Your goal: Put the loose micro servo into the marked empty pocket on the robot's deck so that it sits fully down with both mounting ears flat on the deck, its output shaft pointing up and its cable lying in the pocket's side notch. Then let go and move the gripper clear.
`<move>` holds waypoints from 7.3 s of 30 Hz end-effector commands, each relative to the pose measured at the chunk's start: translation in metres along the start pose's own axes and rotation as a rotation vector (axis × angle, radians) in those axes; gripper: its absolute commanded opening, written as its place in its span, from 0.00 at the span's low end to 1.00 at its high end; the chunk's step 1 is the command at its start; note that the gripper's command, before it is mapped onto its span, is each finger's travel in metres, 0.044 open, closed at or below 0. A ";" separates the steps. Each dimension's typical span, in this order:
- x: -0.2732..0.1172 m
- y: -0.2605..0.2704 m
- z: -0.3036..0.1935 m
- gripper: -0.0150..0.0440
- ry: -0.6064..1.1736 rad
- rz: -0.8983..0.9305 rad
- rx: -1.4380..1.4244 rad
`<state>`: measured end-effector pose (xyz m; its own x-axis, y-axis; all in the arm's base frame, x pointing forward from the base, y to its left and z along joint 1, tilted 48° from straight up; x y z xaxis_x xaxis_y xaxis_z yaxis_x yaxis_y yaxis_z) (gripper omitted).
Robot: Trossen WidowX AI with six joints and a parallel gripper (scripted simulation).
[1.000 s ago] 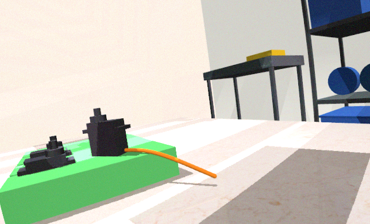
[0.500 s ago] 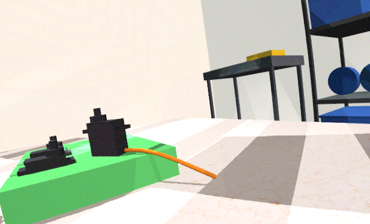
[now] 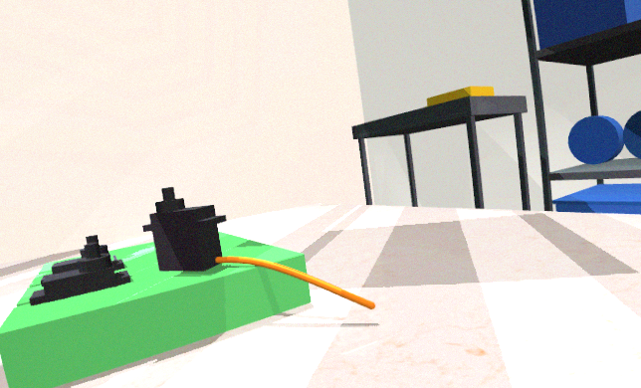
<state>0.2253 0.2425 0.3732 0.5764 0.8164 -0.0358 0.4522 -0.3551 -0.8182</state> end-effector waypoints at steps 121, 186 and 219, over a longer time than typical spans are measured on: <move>-0.149 0.285 -0.037 0.25 0.292 2.225 0.265; -0.047 0.344 0.091 0.25 0.693 2.157 0.465; -0.047 0.344 0.091 0.25 1.901 1.556 1.022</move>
<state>0.2921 0.1217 0.0411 -0.0588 -0.7374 -0.6729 -0.5635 0.5809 -0.5874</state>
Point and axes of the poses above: the point midway between the two fingers, 35 mm back from their tips, its own x axis out along the fingers, its own y axis across the jaws, z = x × y, the point moved 9 cm from there along -x, back along the fingers, and after that the axes turned 8 degrees about x, right-handed, at the moved point
